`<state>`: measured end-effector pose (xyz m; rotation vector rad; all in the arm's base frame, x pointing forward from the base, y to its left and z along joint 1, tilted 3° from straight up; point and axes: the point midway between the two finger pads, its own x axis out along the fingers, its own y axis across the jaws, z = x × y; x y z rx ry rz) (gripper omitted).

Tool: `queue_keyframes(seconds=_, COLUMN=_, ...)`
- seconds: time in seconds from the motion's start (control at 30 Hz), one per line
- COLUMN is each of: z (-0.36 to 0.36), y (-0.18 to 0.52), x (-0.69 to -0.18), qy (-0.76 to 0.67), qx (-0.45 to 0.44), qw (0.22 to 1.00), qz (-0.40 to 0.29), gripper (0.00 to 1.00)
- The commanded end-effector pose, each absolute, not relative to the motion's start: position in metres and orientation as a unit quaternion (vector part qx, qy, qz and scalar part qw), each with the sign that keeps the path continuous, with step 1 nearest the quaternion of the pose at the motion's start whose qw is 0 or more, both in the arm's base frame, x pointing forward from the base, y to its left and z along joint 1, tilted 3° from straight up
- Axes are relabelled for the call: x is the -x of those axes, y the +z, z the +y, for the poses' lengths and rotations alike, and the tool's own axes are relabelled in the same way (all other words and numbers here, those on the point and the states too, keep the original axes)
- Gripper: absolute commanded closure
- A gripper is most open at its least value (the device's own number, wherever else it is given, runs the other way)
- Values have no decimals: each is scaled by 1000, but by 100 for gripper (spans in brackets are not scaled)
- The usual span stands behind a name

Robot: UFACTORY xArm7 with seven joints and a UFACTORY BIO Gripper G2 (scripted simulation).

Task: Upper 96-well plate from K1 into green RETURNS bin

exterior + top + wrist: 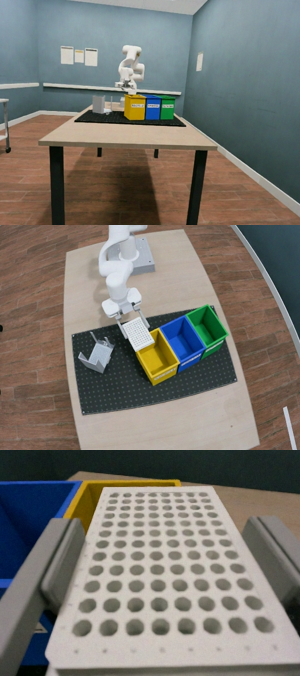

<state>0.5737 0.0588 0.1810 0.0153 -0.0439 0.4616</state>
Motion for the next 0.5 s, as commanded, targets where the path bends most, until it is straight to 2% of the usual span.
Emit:
queue_keyframes(seconds=0.0, z=70, y=182, x=-573, qy=228, qx=-7, qw=973, qz=-23, gripper=100)
queue_keyframes(seconds=0.47, z=110, y=181, x=-566, qy=228, qx=-7, qw=973, qz=-23, gripper=100)
